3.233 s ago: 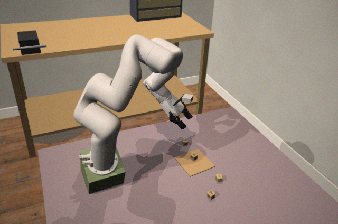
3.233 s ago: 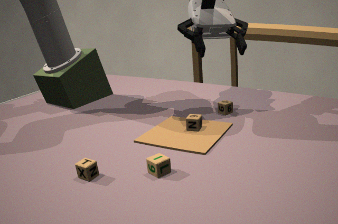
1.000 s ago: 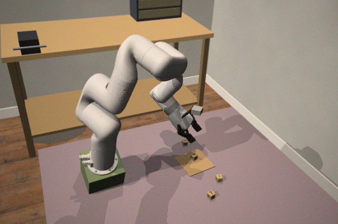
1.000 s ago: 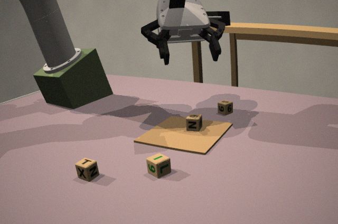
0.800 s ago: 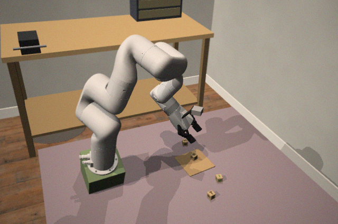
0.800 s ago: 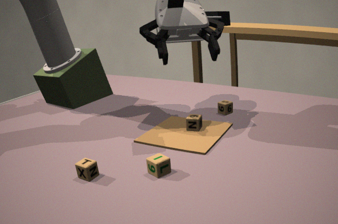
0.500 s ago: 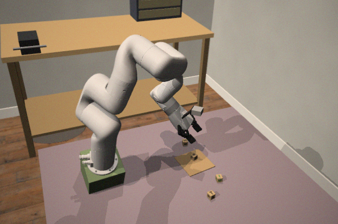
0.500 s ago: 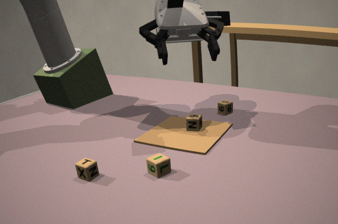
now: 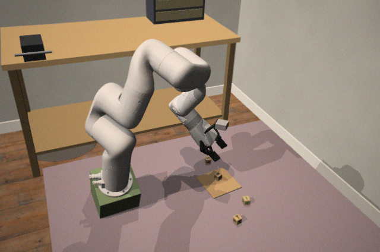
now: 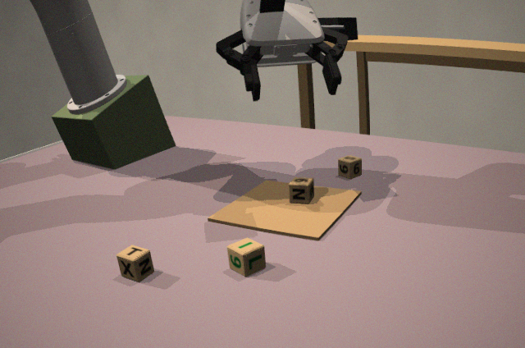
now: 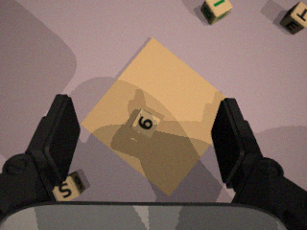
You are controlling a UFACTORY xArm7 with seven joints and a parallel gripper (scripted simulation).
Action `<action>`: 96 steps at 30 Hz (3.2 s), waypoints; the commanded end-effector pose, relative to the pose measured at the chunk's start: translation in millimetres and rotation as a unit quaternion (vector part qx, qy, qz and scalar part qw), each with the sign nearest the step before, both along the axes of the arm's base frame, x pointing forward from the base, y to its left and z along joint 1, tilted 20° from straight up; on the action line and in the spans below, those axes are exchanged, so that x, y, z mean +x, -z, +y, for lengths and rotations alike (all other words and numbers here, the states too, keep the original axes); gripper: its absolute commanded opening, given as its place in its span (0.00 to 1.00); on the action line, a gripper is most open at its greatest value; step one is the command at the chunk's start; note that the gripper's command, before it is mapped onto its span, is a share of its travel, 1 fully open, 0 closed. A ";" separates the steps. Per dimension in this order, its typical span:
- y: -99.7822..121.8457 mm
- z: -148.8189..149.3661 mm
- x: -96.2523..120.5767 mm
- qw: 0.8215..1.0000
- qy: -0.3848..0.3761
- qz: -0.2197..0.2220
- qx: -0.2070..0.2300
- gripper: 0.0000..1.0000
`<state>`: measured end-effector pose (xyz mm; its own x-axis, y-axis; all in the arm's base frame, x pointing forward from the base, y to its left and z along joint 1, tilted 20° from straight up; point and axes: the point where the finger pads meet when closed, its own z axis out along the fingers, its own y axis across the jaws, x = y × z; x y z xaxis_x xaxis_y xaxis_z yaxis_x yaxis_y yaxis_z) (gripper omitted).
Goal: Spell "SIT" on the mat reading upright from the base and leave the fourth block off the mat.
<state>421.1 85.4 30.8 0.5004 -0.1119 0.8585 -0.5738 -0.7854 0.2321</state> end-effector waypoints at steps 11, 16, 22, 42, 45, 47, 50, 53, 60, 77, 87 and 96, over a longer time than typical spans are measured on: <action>-0.9 1.3 0.8 1.000 -0.001 -0.001 0.001 1.00; -0.9 1.3 0.8 1.000 -0.001 -0.001 0.001 1.00; -4.9 -7.6 9.2 1.000 -0.001 -0.002 0.003 1.00; -43.0 -108.2 63.6 1.000 -0.002 -0.004 0.004 1.00; -43.0 -108.2 63.6 1.000 -0.002 -0.004 0.004 1.00; -49.9 -129.8 68.4 1.000 -0.001 -0.002 0.002 1.00; -49.9 -129.8 68.4 1.000 -0.001 -0.002 0.002 1.00; -53.2 -140.6 70.0 1.000 -0.001 -0.001 0.001 1.00; -53.8 -142.5 70.3 1.000 -0.001 -0.001 0.001 1.00; -53.8 -142.5 70.3 1.000 -0.001 -0.001 0.001 1.00; -53.8 -142.5 70.3 1.000 -0.001 -0.001 0.001 1.00; -53.8 -142.5 70.3 1.000 -0.001 -0.001 0.001 1.00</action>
<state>490.3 -58.0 83.4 0.5009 -0.1125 0.8581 -0.5734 -0.7858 0.2316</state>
